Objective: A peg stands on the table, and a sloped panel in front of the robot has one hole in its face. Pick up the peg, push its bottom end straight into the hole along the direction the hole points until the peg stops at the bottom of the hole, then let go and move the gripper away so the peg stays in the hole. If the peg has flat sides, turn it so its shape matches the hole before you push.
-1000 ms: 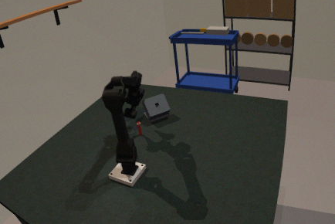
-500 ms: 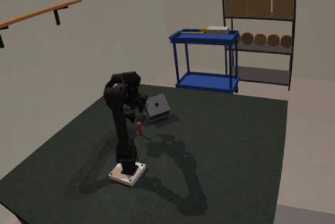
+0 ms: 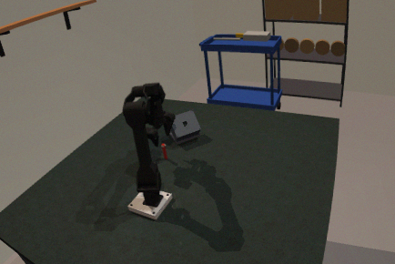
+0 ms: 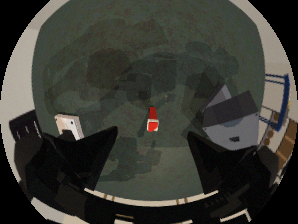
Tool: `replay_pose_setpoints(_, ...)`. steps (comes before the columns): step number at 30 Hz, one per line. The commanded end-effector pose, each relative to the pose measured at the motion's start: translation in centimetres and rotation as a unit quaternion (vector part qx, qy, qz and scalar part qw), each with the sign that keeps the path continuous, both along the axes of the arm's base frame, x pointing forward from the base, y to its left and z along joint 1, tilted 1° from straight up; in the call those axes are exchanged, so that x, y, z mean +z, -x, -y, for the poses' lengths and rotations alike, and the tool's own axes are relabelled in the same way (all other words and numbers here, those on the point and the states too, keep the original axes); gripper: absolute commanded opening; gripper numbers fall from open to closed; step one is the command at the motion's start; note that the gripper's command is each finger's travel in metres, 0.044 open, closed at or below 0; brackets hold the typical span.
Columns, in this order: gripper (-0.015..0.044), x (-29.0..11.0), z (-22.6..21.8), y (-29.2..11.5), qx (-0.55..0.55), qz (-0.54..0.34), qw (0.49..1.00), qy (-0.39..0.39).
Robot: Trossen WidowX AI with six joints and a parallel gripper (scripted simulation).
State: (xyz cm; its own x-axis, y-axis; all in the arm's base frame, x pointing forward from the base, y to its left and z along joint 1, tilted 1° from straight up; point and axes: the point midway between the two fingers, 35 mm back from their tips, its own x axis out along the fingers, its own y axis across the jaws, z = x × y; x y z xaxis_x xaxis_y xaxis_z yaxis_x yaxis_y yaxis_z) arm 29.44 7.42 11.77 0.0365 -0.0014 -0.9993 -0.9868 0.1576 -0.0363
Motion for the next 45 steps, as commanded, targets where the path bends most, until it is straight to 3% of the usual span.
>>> replay_pose_setpoints(1, 0.044, -0.6, 0.1, 0.0, -0.003, -0.001, 1.0, 0.003)
replay_pose_setpoints(37, 0.044, -6.0, 0.1, -0.1, -0.003, -0.001, 1.0, 0.003)
replay_pose_setpoints(45, 0.023, -5.7, 0.0, -0.2, -0.001, 0.0, 1.0, 0.0)
